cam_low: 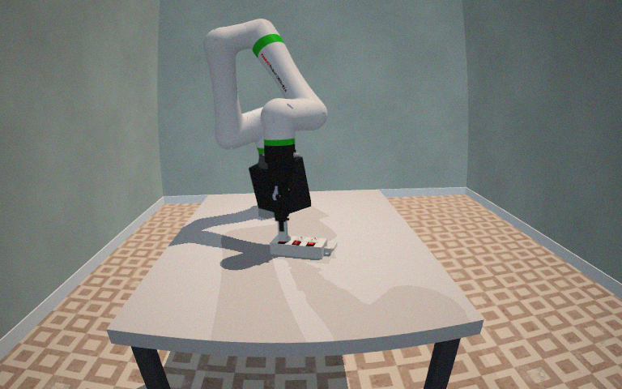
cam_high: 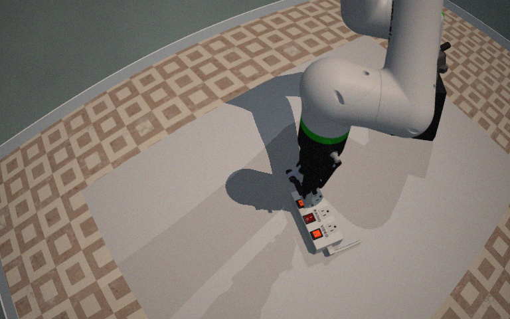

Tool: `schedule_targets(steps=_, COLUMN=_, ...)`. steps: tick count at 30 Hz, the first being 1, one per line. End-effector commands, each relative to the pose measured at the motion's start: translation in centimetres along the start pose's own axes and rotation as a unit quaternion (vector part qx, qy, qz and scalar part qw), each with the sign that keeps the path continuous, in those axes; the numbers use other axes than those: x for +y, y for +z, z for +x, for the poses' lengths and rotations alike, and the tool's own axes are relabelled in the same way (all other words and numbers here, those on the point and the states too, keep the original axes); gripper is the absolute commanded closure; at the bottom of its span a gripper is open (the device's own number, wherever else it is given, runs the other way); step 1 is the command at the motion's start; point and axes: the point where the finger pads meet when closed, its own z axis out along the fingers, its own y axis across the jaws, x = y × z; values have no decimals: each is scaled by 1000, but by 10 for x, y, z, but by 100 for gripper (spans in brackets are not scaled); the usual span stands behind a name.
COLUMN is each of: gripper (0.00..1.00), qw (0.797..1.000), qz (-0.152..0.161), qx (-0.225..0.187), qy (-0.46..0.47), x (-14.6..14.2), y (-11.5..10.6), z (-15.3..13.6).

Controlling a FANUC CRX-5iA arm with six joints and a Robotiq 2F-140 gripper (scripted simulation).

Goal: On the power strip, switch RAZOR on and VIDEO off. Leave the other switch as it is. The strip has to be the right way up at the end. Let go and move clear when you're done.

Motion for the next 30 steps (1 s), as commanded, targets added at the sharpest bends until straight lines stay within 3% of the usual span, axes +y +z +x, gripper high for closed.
schedule_targets(steps=1, gripper=100, qw=1000, qz=0, qx=0, qy=0, x=0, y=0, z=0)
schedule_targets(steps=8, gripper=100, qw=1000, qz=0, qx=0, qy=0, x=0, y=-4, z=0)
schedule_targets(steps=23, gripper=100, qw=1000, qz=0, qx=0, qy=0, x=0, y=-37, z=0)
schedule_targets(steps=30, gripper=100, qw=1000, qz=0, qx=0, qy=0, x=0, y=-39, z=0)
